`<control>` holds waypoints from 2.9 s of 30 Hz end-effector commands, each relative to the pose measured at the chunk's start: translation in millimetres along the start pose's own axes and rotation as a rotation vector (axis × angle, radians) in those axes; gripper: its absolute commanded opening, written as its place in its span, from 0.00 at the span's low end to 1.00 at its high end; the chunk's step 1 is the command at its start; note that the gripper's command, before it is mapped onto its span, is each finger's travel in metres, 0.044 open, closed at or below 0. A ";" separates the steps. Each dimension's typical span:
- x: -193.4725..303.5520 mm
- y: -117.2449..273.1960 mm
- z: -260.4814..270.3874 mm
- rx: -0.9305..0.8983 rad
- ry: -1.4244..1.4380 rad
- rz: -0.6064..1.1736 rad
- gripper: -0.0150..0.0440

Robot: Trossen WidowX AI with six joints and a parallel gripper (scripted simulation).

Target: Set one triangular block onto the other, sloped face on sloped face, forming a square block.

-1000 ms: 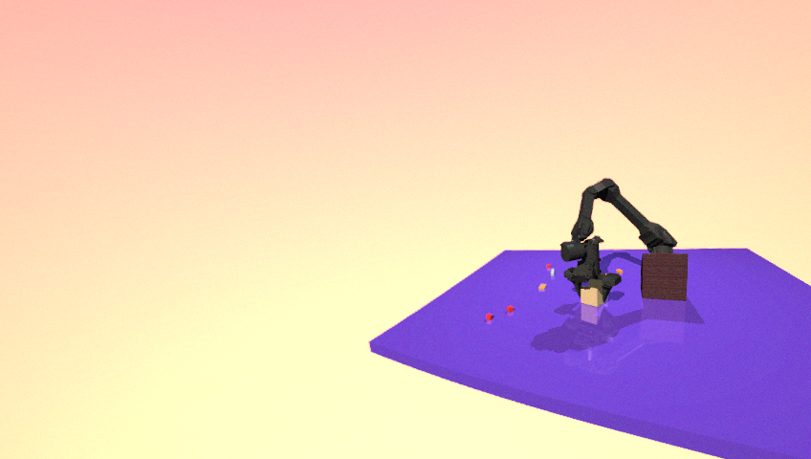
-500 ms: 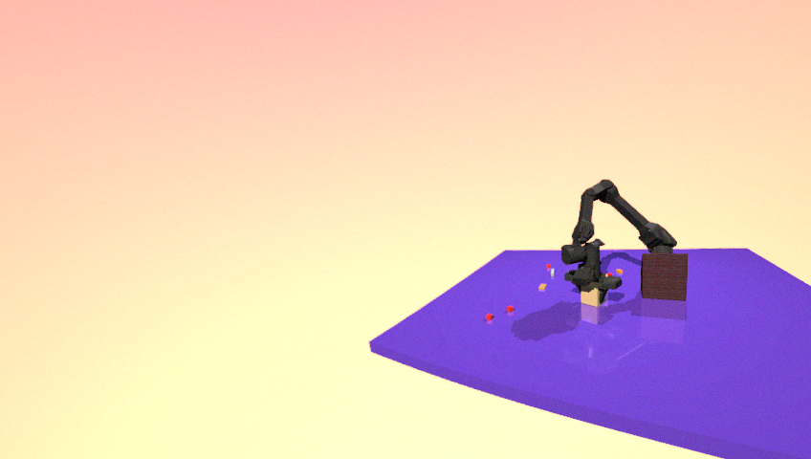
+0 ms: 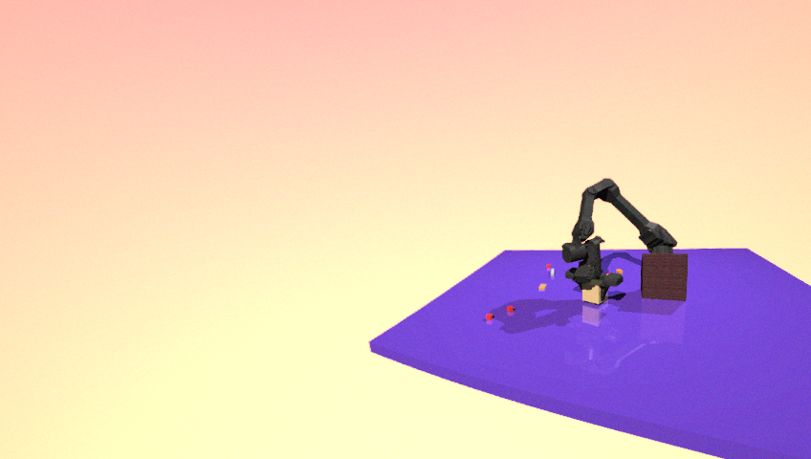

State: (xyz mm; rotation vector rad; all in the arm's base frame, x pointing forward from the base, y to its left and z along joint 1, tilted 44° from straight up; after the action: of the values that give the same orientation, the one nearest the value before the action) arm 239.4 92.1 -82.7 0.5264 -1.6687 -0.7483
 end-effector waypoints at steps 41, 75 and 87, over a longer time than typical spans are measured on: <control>-1.1 17.7 -1.9 0.002 -0.548 -0.015 0.25; -0.3 17.6 -2.2 -0.009 -1.449 -0.021 0.25; -0.1 17.6 -2.1 -0.013 -1.760 -0.022 0.25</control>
State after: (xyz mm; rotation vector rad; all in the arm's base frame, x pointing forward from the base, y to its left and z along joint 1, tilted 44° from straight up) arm 242.2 103.5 -69.9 -0.2767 -3.1327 -1.3433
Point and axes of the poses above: the point midway between the two fingers, 35 mm back from their tips, its own y axis back along the fingers, its own z axis across the jaws, x = y × z, the point moved 7 cm from there along y, back along the fingers, and after that the axes turned 12 degrees about y, right-handed, at the moved point
